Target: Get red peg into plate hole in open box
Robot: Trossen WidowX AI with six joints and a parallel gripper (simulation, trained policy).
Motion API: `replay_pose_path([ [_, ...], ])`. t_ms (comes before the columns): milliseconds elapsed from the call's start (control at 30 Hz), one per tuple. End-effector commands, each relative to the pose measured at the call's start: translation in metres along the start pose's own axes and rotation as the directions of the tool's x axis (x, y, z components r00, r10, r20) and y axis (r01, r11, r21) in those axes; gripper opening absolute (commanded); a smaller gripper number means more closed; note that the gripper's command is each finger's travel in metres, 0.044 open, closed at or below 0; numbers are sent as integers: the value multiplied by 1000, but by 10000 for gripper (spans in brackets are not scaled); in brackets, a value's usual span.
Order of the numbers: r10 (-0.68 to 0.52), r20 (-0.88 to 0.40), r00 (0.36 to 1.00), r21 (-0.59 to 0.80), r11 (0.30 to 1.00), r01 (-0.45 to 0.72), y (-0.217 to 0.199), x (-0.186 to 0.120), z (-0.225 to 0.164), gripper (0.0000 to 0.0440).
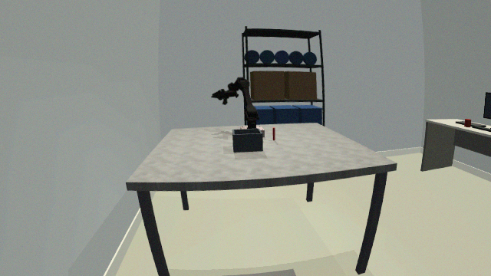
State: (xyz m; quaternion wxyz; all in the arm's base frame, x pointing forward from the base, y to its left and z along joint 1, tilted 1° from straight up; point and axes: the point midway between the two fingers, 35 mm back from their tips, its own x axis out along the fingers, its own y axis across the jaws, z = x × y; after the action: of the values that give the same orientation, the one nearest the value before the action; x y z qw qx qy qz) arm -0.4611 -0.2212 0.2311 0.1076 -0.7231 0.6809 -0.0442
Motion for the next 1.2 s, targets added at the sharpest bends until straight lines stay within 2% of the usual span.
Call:
replay_pose_path([
  [0, -16, 2, 1000, -17, 1000, 16, -4, 7, -3, 426],
  [33, -33, 5, 999, -30, 999, 33, -9, 15, -4, 440],
  [300, -190, 105, 976, -136, 970, 204, -81, 110, -8, 440],
  [567, -317, 238, 918, -296, 877, 379, -181, 186, -9, 440],
  [867, -424, 374, 825, -459, 688, 562, -297, 233, -4, 440],
  [1167, -496, 498, 711, -572, 429, 699, -412, 245, 8, 440],
])
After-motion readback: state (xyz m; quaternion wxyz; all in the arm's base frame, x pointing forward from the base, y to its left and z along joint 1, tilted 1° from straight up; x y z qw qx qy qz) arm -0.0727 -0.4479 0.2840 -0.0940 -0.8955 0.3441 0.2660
